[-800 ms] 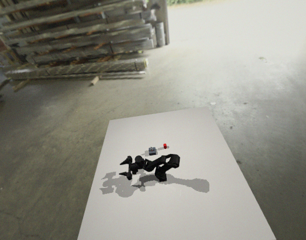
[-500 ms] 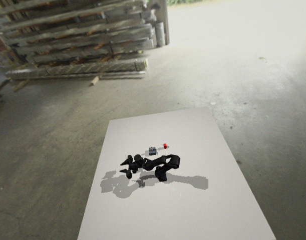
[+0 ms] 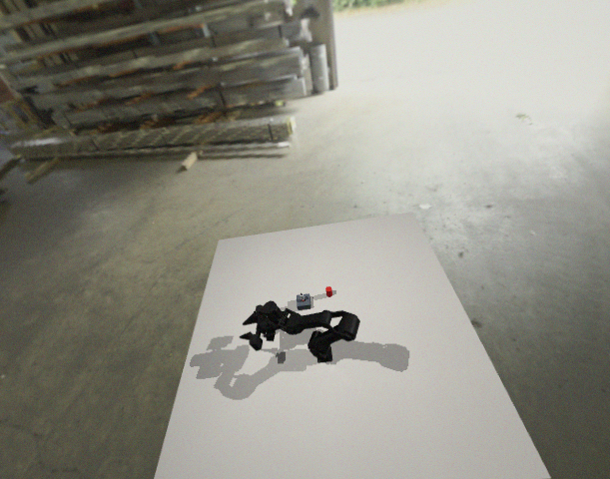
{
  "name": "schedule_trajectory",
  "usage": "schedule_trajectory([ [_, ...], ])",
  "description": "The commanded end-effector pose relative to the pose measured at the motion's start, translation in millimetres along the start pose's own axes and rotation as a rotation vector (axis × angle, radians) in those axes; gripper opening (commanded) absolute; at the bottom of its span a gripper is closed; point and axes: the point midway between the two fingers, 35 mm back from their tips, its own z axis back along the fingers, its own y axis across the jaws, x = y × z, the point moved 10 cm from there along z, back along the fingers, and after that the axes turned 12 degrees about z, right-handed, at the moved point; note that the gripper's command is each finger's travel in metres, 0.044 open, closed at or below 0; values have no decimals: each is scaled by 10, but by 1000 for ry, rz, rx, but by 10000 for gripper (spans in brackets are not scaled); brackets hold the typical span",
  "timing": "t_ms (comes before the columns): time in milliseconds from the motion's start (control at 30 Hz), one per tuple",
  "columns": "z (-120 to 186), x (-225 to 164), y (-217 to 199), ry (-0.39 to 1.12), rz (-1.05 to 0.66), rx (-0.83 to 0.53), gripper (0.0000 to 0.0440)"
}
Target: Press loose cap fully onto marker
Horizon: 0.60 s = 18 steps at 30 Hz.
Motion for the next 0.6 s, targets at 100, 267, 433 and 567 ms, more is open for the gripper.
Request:
schedule_trajectory([
  [100,28,-42,109,-58,-33,13,315],
  [267,62,-58,198,-109,-70,30,327],
  [433,105,-73,285,-158,-111,49,334],
  [567,145,-83,352,-196,-145,65,335],
])
